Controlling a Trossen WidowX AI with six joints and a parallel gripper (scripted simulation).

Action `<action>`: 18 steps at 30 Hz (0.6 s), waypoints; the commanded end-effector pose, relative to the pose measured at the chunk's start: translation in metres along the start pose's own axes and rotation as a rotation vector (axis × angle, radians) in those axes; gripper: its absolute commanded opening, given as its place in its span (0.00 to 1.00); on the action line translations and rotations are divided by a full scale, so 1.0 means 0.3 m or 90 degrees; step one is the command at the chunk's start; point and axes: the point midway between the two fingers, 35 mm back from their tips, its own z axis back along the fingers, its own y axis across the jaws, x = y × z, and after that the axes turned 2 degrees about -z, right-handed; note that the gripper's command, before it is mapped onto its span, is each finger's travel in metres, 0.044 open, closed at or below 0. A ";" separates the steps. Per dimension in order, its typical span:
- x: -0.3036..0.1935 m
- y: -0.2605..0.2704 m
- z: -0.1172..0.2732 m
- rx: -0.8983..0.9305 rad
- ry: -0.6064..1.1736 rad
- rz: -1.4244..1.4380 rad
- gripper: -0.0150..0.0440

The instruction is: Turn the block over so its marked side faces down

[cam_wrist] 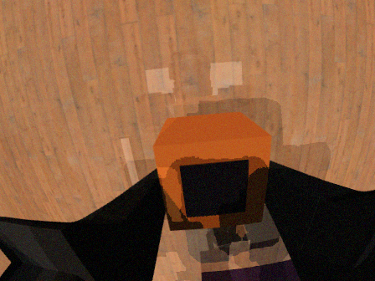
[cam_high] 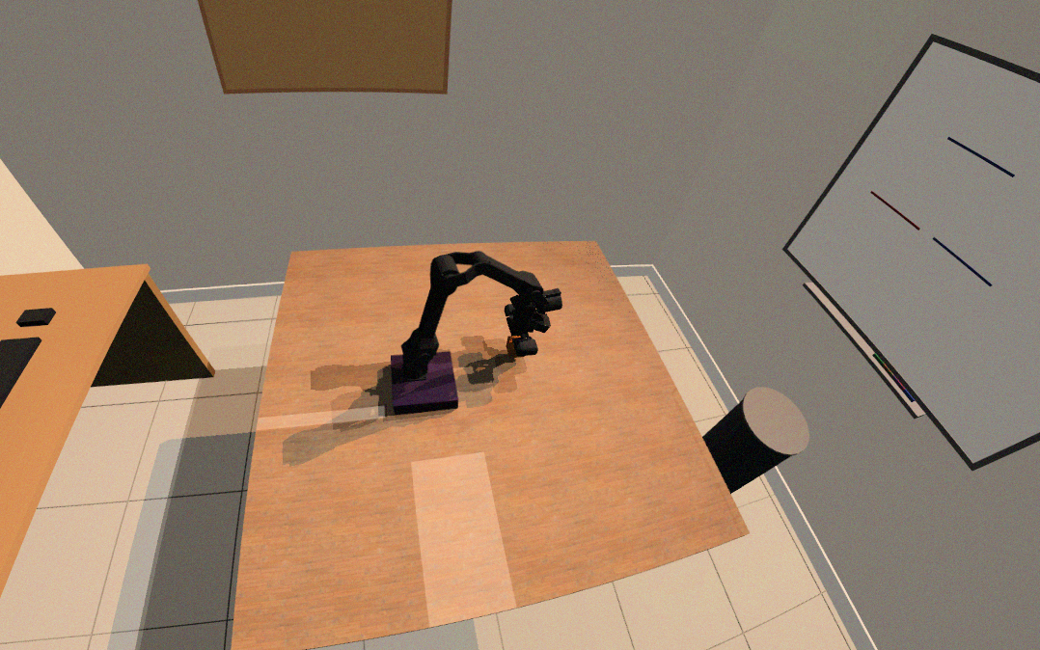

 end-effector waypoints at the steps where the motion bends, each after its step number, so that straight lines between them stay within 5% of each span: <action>1: 0.003 -0.001 0.017 -0.002 -0.004 0.000 0.25; 18: 0.005 0.001 -0.006 0.000 -0.178 0.004 0.25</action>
